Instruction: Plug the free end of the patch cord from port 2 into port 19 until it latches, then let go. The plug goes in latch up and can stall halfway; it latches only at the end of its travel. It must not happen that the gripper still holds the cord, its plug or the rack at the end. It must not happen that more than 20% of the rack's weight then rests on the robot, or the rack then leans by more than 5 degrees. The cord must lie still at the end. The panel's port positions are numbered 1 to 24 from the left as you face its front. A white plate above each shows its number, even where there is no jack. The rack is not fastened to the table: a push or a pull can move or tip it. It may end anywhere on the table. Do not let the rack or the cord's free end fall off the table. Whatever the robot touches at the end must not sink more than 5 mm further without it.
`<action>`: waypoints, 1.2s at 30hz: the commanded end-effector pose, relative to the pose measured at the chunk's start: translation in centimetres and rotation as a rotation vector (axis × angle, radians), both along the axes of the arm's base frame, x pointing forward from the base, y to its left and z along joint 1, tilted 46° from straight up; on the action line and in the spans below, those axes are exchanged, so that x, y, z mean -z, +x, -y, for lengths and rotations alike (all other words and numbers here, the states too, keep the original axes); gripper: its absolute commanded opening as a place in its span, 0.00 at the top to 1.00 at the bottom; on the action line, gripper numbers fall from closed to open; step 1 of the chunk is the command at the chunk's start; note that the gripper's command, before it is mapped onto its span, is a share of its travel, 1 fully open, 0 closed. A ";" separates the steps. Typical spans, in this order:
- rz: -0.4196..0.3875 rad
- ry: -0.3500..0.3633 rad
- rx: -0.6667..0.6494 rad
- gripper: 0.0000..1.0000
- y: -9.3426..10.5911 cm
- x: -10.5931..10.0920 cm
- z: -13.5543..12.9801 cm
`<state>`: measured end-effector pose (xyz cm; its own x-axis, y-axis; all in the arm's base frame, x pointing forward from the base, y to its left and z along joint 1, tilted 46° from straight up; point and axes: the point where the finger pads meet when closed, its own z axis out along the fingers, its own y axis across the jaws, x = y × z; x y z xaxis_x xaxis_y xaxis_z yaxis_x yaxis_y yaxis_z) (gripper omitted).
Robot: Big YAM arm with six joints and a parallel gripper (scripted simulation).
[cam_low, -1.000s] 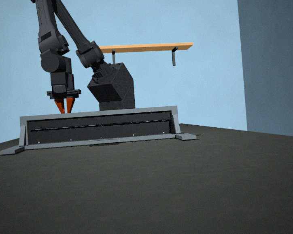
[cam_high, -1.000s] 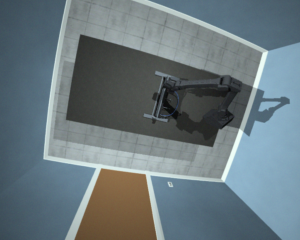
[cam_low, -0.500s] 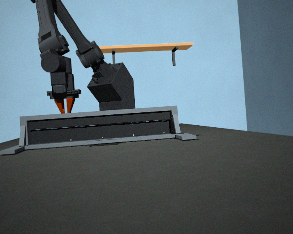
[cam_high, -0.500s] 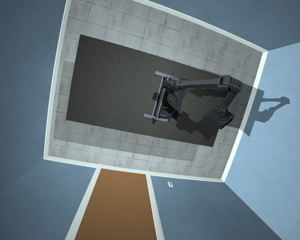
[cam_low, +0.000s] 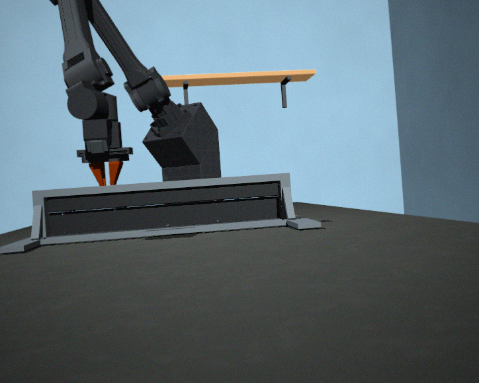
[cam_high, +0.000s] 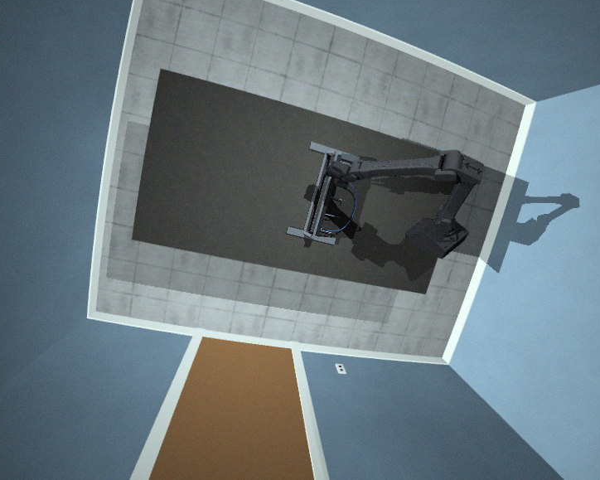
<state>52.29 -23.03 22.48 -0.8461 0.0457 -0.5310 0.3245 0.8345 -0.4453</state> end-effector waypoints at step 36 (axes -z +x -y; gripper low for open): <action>0.116 -0.025 -0.056 1.00 4.3 -5.5 -1.8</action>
